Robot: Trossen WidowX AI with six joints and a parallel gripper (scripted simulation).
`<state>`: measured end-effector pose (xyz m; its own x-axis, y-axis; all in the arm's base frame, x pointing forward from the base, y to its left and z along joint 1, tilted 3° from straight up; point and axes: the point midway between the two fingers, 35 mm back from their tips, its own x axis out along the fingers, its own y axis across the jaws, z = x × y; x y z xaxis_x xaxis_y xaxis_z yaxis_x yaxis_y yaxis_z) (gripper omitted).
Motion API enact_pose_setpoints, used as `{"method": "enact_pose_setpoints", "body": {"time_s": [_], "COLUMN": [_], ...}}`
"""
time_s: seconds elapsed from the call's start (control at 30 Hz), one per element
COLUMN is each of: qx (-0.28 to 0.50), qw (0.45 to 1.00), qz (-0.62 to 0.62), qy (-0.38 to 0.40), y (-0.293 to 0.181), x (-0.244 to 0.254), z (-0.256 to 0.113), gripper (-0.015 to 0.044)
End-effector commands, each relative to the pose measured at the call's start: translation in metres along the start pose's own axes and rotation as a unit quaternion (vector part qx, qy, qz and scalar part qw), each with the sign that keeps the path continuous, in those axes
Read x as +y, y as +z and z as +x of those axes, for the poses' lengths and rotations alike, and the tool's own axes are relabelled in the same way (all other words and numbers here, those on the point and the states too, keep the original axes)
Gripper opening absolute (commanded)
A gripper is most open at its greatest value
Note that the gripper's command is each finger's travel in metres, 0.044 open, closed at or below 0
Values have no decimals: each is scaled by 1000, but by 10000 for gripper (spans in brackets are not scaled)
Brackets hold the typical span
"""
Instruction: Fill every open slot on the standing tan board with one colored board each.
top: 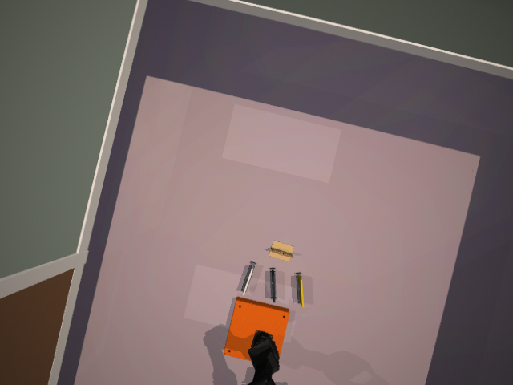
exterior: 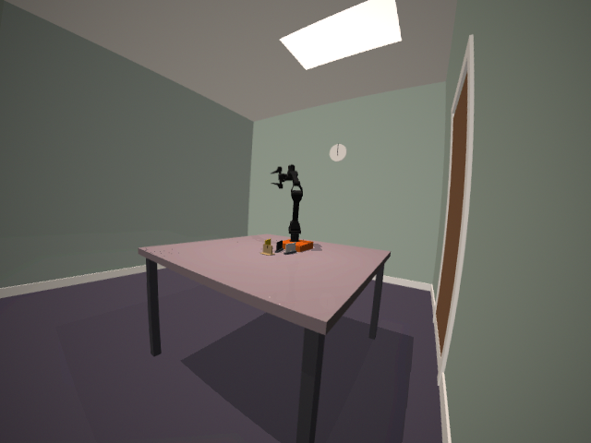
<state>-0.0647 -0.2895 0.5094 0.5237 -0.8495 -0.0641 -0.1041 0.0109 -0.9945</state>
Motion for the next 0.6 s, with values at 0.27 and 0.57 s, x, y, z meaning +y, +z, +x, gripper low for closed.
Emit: {"method": "enact_pose_setpoints", "body": {"time_s": [0.27,0.57], "qx": [-94,-161], "qw": [975,909], "qz": [188,326], "qy": [74,205], "y": [63,157], "x": [40,87], "z": [74,120], "gripper": [190,190]}}
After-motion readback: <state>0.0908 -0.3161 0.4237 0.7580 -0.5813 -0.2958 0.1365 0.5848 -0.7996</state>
